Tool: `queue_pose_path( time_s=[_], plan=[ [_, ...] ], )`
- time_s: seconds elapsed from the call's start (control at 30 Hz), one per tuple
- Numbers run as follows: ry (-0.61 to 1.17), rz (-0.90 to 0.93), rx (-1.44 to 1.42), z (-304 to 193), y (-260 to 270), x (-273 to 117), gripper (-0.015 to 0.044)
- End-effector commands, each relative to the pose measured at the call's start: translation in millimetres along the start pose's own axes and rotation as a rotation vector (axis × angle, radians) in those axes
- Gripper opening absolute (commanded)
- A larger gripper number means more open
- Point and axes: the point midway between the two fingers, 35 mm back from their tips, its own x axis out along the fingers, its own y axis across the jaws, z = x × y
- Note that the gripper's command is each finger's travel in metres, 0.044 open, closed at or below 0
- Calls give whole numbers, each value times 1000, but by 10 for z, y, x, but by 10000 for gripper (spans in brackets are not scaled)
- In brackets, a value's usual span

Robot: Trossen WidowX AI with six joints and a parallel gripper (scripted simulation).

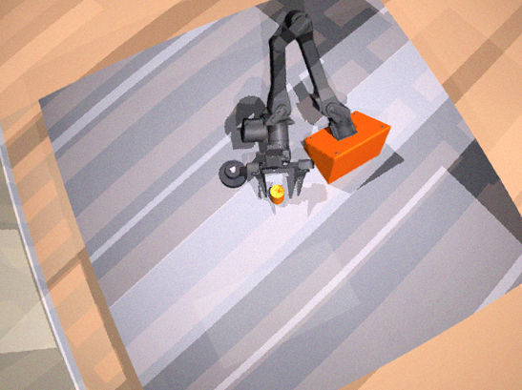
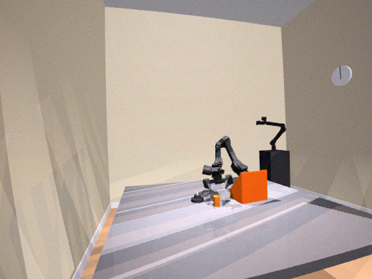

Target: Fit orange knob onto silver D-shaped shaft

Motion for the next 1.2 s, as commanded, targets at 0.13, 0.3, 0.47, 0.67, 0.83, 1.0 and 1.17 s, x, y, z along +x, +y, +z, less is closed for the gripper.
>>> queue_pose_path(
  time_s=[0.13,0.3,0.47,0.67,0.83,1.0,1.17],
  plan=[
    [632,112,178,-28,122,122,440],
    [1016,-66,80,160,45,-56,440],
    [1146,-216,-22,374,-35,-161,440],
    [1146,-216,-22,374,-35,-161,440],
    [1146,-216,-22,374,-39,-163,440],
    [1145,-225,-8,374,-39,-163,440],
    [1078,-467,372,373,-39,-163,440]
  ],
)
